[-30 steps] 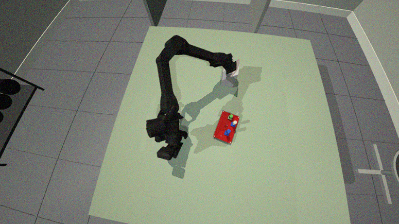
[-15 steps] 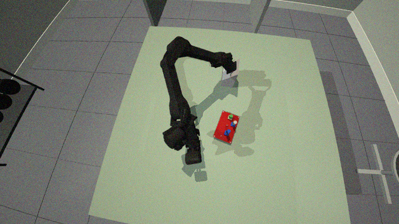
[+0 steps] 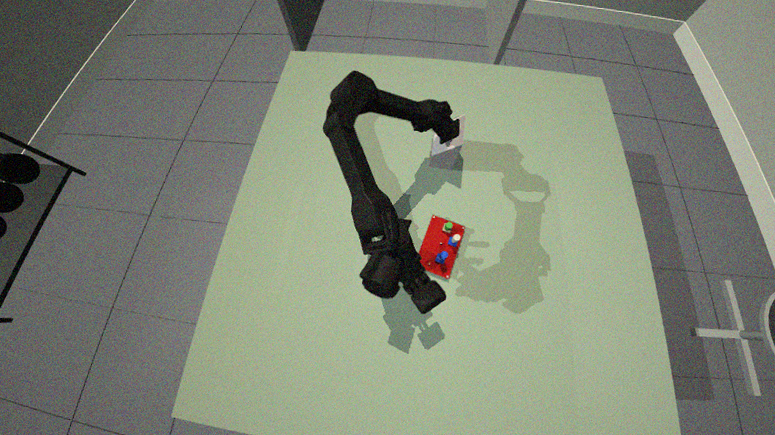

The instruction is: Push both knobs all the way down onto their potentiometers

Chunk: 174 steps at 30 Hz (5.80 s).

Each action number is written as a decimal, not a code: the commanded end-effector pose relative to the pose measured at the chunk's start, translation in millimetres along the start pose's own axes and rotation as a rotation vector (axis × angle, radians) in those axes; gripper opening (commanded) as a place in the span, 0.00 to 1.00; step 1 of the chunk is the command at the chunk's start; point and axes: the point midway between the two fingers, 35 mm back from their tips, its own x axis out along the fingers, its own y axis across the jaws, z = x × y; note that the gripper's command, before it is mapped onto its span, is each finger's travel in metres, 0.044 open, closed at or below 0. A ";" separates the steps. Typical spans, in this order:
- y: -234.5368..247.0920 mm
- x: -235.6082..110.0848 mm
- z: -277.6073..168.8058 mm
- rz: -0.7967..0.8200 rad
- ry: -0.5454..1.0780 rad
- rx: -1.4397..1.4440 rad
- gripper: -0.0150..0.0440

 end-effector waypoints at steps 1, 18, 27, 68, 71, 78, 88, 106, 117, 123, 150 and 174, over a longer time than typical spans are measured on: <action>3.0 -1.0 -21.0 -0.046 0.038 -0.114 0.25; 5.4 -17.0 -100.1 -0.214 0.190 -0.605 0.25; -0.6 -30.8 -133.1 -0.307 0.263 -0.875 0.25; -34.0 -22.8 -170.1 -0.460 0.364 -1.295 0.25; -34.6 -21.9 -170.1 -0.460 0.364 -1.295 0.25; -34.1 -22.8 -170.1 -0.460 0.364 -1.295 0.25; -35.4 -20.6 -170.1 -0.460 0.364 -1.295 0.25; -37.3 -17.5 -170.1 -0.460 0.364 -1.295 0.25; -36.8 -18.3 -170.1 -0.460 0.364 -1.295 0.25; -37.8 -16.8 -170.1 -0.460 0.364 -1.295 0.25; -39.1 -14.6 -170.1 -0.460 0.364 -1.295 0.25; -41.2 -11.2 -170.1 -0.460 0.364 -1.295 0.25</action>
